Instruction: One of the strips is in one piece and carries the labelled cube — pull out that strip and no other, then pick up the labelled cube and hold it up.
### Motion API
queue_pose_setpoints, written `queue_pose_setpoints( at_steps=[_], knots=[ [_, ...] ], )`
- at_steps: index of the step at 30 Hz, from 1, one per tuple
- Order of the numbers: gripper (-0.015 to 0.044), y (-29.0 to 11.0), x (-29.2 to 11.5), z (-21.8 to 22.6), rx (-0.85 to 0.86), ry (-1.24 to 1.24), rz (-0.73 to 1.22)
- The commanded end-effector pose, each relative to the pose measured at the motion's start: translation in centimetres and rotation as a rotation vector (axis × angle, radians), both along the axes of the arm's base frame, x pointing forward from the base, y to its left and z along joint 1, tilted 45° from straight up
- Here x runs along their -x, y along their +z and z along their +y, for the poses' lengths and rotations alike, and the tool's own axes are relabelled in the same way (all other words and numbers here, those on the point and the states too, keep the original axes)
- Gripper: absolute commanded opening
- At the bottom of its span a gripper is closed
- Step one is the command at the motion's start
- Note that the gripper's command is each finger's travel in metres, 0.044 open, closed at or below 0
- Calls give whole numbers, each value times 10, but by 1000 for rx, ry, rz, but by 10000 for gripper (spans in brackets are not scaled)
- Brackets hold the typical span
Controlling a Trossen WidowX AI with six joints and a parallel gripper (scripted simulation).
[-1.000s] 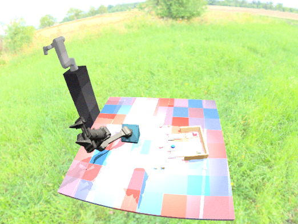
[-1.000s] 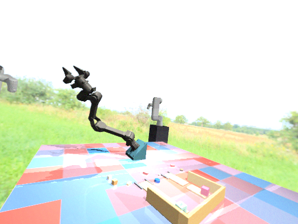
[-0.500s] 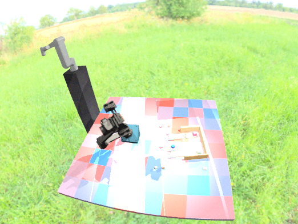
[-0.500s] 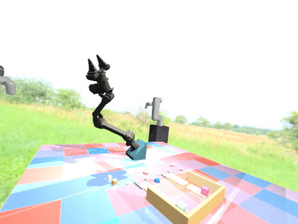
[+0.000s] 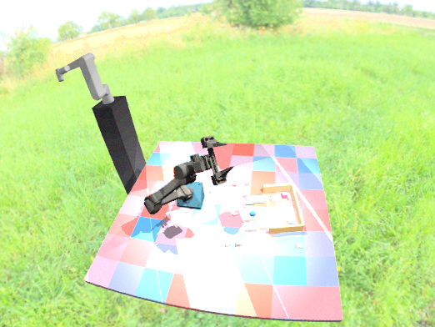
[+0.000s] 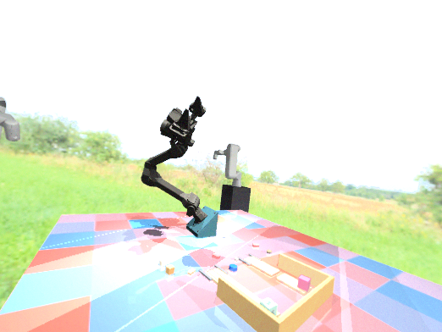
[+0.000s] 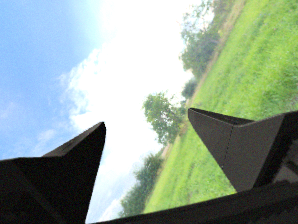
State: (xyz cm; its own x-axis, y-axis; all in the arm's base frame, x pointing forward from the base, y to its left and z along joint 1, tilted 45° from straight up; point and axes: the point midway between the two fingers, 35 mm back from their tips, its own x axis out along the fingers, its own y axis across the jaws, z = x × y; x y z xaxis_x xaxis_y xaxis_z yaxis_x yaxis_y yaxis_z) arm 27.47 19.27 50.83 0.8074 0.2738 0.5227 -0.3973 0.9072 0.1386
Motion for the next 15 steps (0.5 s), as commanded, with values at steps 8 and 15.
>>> queue_pose_setpoints(
  at_steps=[8,15],
  knots=[
    [400,-166,-61,11,329,-243,418],
    [400,-267,-68,-12,569,-417,642]
  ],
)
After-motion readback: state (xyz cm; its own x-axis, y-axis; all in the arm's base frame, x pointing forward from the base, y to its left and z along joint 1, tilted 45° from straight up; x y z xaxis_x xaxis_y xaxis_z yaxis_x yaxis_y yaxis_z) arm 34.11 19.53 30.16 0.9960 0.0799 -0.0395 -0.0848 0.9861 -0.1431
